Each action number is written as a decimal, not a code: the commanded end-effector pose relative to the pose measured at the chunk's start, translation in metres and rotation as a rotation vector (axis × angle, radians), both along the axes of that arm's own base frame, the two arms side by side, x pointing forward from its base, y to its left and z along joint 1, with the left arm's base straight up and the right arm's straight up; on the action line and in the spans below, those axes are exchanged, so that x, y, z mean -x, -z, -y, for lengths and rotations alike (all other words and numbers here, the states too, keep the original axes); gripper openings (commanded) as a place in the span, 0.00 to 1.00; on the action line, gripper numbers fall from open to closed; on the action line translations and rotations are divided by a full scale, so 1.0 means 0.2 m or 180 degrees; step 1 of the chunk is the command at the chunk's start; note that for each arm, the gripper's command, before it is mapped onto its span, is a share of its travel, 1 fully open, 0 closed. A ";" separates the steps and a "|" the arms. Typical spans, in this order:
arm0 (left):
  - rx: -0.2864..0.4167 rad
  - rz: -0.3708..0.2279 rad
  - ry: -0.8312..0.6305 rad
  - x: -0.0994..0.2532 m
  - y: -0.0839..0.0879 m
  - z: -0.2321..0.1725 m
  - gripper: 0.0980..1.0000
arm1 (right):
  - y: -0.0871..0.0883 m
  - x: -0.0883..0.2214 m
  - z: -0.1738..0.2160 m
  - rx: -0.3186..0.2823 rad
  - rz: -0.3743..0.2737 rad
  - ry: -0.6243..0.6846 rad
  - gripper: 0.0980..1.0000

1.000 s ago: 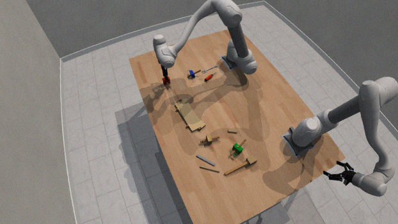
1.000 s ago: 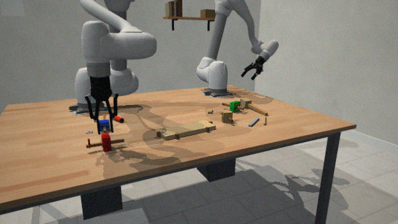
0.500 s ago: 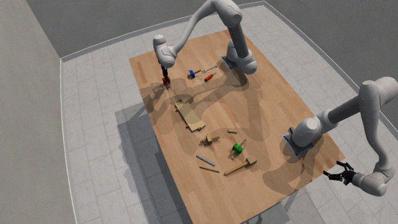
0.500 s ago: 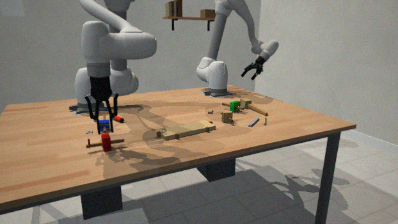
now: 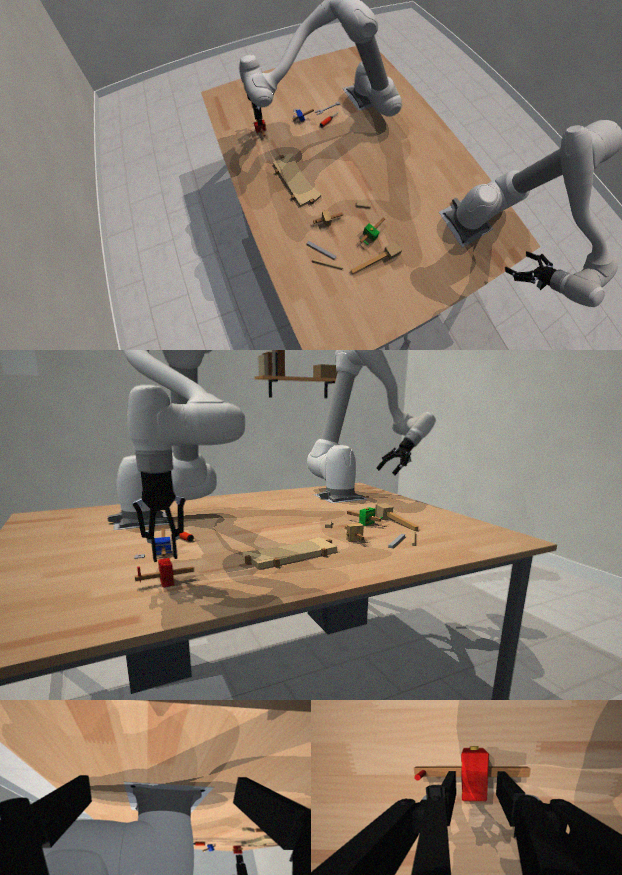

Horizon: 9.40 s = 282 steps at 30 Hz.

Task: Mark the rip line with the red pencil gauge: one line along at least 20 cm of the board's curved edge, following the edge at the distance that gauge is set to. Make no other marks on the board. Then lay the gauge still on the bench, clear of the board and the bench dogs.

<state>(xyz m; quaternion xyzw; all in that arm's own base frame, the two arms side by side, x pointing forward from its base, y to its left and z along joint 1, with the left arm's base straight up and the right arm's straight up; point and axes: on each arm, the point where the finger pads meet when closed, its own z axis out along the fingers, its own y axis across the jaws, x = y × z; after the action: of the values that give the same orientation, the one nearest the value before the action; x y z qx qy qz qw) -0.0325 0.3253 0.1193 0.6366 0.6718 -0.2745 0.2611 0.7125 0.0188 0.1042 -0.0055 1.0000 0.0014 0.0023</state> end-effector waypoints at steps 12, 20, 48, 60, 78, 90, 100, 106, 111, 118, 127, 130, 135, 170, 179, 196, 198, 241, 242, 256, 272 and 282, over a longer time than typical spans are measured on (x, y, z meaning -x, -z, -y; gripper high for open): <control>0.0026 -0.0003 -0.0005 0.01 -0.01 0.02 1.00 | 0.09 0.02 0.02 0.0020 -0.0017 0.0007 0.30; 0.0026 -0.0003 -0.0005 0.01 -0.01 0.02 1.00 | 0.14 0.02 0.02 0.0020 -0.0018 0.0004 0.30; 0.0026 -0.0003 -0.0005 0.01 -0.01 0.02 1.00 | 0.19 0.03 0.02 0.0020 -0.0022 0.0001 0.30; 0.0026 -0.0003 -0.0005 0.01 -0.01 0.02 1.00 | 0.19 0.03 0.02 0.0020 -0.0022 0.0001 0.00; 0.0026 -0.0003 -0.0005 0.01 -0.01 0.02 1.00 | 0.17 0.03 0.02 0.0020 -0.0026 0.0001 0.00; 0.0026 -0.0003 -0.0005 0.01 -0.01 0.02 1.00 | 0.01 0.01 0.03 0.0021 -0.0004 0.0001 0.00; 0.0026 -0.0003 -0.0005 0.01 -0.01 0.02 1.00 | -0.14 0.01 0.03 0.0021 -0.0004 0.0002 0.00; 0.0026 -0.0003 -0.0005 0.01 -0.01 0.02 1.00 | -0.23 0.01 0.03 0.0021 -0.0004 0.0002 0.00; 0.0026 -0.0003 -0.0005 0.01 -0.01 0.02 1.00 | -0.27 0.01 0.03 0.0021 -0.0004 0.0002 0.00; 0.0026 -0.0003 -0.0005 0.01 -0.01 0.02 1.00 | -0.29 0.01 0.03 0.0021 -0.0007 0.0003 0.00; 0.0026 -0.0003 -0.0005 0.01 -0.01 0.02 1.00 | -0.29 0.01 0.03 0.0022 0.0001 0.0002 0.00; 0.0026 -0.0003 -0.0005 0.01 -0.01 0.02 1.00 | -0.29 0.01 0.03 0.0022 0.0000 0.0002 0.00; 0.0026 -0.0003 -0.0005 0.01 -0.01 0.02 1.00 | -0.29 0.01 0.02 0.0022 0.0000 -0.0004 0.00; 0.0026 -0.0003 -0.0005 0.01 -0.01 0.02 1.00 | -0.22 0.27 -0.60 0.0016 0.0009 -0.1924 0.00; 0.0026 -0.0003 -0.0005 0.01 -0.01 0.02 1.00 | -0.19 0.40 -0.90 0.0011 0.0016 -0.2863 0.00; 0.0026 -0.0003 -0.0005 0.01 -0.01 0.02 1.00 | -0.13 0.59 -1.36 -0.0002 0.0008 -0.4276 0.00; 0.0026 -0.0003 -0.0005 0.01 -0.01 0.02 1.00 | -0.13 0.60 -1.38 -0.0003 0.0007 -0.4337 0.00; 0.0026 -0.0003 -0.0005 0.01 -0.01 0.02 1.00 | -0.10 0.65 -1.50 -0.0005 0.0013 -0.4715 0.00; 0.0026 -0.0003 -0.0005 0.01 -0.01 0.02 1.00 | -0.09 0.65 -1.50 -0.0005 0.0013 -0.4715 0.00; 0.0026 -0.0003 -0.0005 0.01 -0.01 0.02 1.00 | -0.02 0.65 -1.50 -0.0009 0.0008 -0.4717 0.00; 0.0026 -0.0003 -0.0005 0.01 -0.01 0.02 1.00 | 0.08 0.66 -1.50 -0.0013 0.0003 -0.4719 0.00; 0.0026 -0.0003 -0.0005 0.01 -0.01 0.02 1.00 | 0.12 0.66 -1.50 -0.0014 0.0002 -0.4719 0.00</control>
<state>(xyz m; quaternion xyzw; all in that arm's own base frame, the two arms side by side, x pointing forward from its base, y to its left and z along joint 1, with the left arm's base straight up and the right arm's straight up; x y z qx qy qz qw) -0.0325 0.3253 0.1193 0.6366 0.6718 -0.2745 0.2611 0.5853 0.3161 0.0855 -0.6778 0.7352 0.0007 0.0022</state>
